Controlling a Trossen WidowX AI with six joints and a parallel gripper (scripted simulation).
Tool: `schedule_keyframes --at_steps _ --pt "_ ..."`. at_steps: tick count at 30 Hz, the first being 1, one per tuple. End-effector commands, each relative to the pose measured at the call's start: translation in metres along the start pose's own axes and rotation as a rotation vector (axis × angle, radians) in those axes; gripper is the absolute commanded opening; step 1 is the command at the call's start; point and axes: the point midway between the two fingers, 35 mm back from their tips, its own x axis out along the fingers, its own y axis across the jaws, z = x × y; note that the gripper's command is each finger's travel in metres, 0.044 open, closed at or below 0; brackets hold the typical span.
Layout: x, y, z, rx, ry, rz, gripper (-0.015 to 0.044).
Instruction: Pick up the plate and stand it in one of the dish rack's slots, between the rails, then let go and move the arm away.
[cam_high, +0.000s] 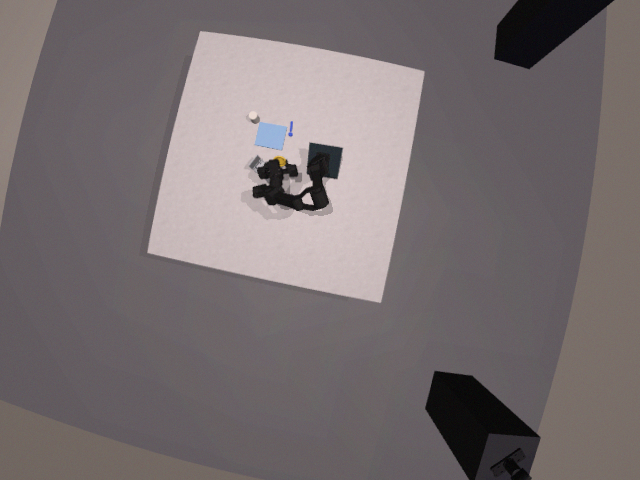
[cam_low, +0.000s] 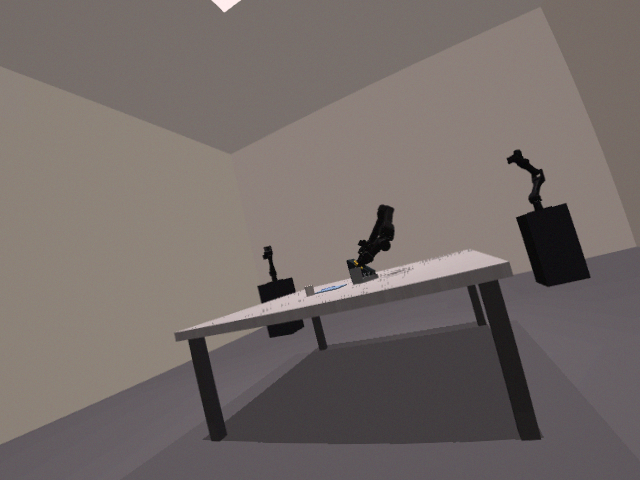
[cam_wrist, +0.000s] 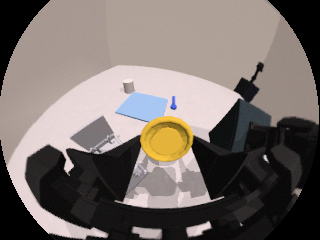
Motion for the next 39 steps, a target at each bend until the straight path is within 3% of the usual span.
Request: schedule_keyframes --at_steps 1,39 --pt "0.002 0.001 -0.002 -0.021 -0.056 0.044 0.0" --pt "-0.028 0.016 -0.049 -0.178 -0.435 0.712 0.0"
